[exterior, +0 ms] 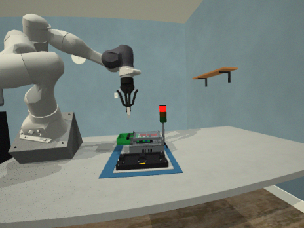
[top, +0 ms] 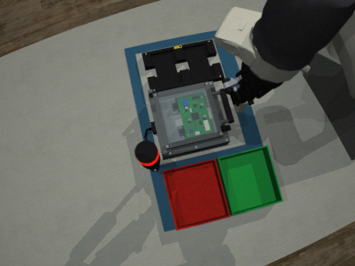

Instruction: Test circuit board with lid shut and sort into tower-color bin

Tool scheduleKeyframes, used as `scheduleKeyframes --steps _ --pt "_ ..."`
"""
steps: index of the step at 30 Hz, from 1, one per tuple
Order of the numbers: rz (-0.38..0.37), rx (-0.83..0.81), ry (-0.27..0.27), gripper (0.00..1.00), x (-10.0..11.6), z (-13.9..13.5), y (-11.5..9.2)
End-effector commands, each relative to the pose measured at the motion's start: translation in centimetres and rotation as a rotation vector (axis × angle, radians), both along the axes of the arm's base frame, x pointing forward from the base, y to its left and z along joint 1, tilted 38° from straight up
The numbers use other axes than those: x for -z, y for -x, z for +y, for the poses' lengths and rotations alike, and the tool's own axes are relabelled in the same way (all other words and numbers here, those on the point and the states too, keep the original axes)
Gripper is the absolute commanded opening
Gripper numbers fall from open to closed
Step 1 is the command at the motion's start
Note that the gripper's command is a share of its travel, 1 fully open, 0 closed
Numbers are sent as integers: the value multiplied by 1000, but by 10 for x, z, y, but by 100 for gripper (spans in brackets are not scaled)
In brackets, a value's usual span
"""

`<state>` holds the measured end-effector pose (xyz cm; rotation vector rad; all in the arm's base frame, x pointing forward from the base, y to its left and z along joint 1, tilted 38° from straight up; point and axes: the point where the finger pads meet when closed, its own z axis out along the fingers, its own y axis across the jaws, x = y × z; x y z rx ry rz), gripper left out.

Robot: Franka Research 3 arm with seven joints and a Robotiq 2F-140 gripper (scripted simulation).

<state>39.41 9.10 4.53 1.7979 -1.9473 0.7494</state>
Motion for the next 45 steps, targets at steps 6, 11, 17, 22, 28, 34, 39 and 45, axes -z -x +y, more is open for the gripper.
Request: scheduleKeyframes --steps 6,11,17,22,28,34,39,45 --pt "-16 29 -5 0 21 26 -5" --pt "-16 29 -5 0 23 28 -6" --pt "-16 29 -5 0 25 27 -6" --pt "-16 29 -5 0 36 18 -7" --pt "-16 29 -5 0 51 7 -8" --pt "-16 29 -5 0 70 -8 -10" --pt "-16 29 -5 0 78 -14 -11" --pt "-16 29 -5 0 78 -15 -11"
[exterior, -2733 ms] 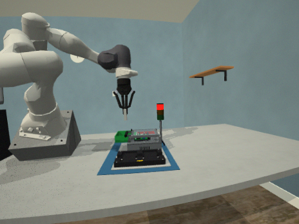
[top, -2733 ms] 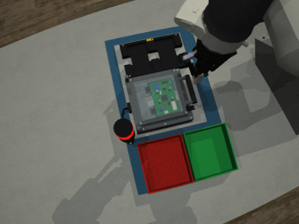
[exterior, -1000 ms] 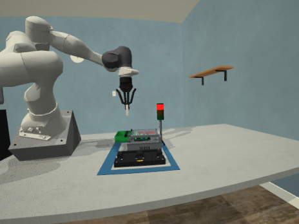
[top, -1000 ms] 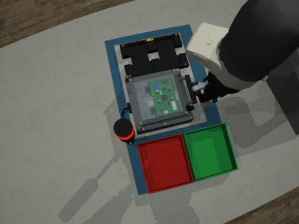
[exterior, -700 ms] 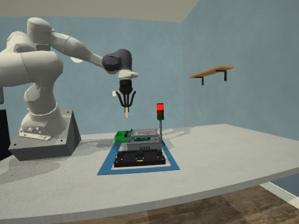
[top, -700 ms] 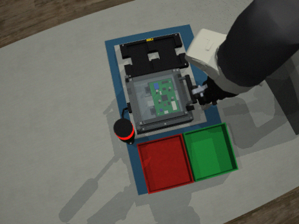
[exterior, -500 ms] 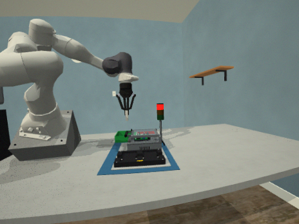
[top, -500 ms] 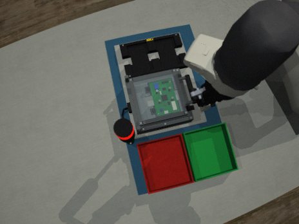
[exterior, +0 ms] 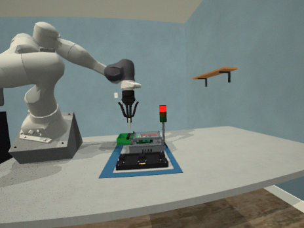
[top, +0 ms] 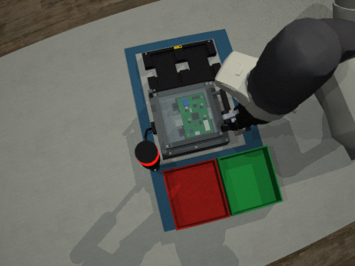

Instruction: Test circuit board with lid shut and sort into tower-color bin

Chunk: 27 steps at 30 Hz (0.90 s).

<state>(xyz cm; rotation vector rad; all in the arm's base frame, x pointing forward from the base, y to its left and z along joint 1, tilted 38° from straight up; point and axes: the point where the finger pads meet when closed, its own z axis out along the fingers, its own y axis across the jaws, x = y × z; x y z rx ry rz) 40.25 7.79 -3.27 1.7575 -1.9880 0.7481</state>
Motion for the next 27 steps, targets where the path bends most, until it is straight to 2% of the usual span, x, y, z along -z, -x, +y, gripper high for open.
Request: scheduleKeyframes --steps 1,19,27 --pt "-2 -9 -1 0 0 -1 -2" --pt "-2 -9 -1 0 1 -2 -2" --pt "-2 -9 -1 0 11 -11 -3"
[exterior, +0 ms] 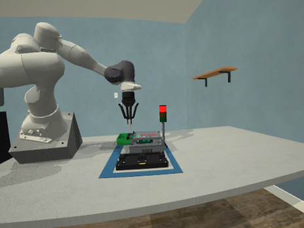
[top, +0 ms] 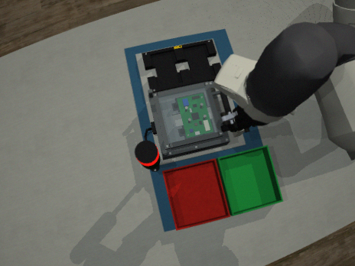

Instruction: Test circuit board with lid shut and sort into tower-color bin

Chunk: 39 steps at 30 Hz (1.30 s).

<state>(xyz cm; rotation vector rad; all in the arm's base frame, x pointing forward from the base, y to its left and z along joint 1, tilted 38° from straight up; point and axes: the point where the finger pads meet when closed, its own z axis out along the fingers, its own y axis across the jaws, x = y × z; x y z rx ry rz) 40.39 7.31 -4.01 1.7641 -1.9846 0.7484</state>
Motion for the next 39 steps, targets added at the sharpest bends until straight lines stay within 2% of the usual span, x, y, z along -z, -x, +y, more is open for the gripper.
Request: scheduleKeyframes --steps 1,11,39 --pt "-2 -4 1 0 5 -7 -2" --pt "-2 -4 1 0 14 -14 -3" --pt "-2 -4 1 0 15 -15 -3"
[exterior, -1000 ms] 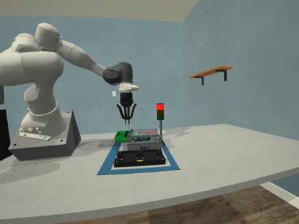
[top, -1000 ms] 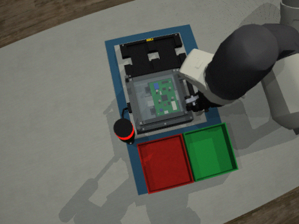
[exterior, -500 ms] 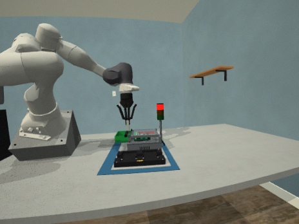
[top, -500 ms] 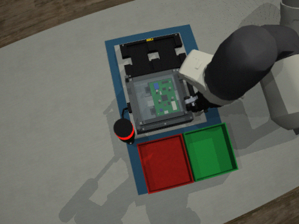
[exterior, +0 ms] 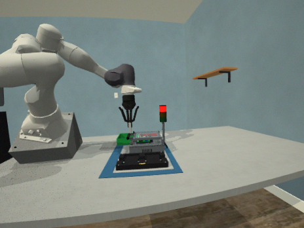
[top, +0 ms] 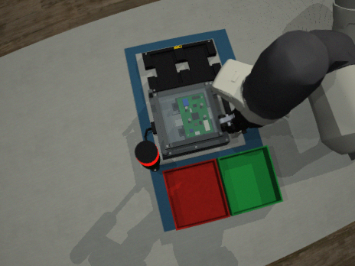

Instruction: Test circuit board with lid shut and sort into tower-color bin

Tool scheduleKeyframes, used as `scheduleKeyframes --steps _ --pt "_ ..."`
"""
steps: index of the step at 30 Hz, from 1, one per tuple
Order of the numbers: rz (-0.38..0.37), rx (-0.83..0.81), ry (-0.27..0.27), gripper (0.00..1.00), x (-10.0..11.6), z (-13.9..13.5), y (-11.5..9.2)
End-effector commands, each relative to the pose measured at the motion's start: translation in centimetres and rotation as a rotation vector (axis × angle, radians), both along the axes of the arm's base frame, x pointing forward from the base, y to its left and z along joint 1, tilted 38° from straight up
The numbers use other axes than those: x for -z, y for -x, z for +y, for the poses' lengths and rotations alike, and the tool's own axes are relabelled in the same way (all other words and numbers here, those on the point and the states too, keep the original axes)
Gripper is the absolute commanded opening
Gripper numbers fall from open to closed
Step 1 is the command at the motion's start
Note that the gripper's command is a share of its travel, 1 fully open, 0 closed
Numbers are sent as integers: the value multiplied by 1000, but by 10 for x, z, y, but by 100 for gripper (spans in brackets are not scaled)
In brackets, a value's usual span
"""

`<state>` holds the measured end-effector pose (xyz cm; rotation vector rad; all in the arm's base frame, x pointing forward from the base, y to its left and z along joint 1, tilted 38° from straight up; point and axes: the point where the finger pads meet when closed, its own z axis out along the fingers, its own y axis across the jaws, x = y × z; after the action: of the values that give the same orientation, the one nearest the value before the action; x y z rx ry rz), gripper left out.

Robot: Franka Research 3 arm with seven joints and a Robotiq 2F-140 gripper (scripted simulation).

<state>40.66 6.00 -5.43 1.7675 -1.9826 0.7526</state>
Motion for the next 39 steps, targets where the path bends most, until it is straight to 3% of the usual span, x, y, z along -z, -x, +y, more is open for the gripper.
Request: scheduleKeyframes --steps 1,39 --pt "0 0 0 0 0 -2 0" --pt "0 0 0 0 3 -4 0"
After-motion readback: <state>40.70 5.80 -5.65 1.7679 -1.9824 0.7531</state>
